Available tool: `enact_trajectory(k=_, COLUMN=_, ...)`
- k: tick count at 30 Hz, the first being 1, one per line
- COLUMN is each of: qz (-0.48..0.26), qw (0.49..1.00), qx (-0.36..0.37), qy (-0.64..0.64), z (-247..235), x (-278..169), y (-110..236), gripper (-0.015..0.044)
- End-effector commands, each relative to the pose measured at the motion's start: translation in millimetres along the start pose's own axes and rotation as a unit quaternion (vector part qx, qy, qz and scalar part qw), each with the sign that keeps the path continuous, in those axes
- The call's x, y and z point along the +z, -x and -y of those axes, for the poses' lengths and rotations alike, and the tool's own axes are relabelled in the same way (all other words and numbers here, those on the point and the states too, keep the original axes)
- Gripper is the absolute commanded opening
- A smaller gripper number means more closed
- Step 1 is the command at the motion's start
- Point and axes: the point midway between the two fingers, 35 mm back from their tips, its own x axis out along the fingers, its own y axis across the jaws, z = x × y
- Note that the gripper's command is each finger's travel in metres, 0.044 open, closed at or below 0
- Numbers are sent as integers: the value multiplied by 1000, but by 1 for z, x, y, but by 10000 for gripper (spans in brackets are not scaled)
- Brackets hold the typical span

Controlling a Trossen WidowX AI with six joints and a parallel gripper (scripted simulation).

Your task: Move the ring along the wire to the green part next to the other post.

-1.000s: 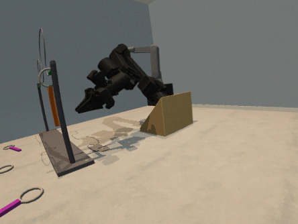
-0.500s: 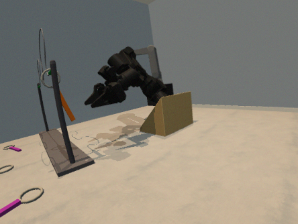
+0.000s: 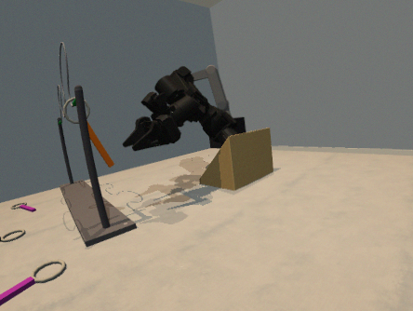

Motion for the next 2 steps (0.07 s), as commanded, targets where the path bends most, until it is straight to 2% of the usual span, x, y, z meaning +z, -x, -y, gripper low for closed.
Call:
enact_trajectory(k=1, qz=-1, qw=1000, qx=-1, qy=-1, z=0, x=0, y=0, gripper=440)
enact_trajectory(k=2, qz=-1, qw=1000, qx=-1, qy=-1, z=0, x=0, y=0, gripper=440)
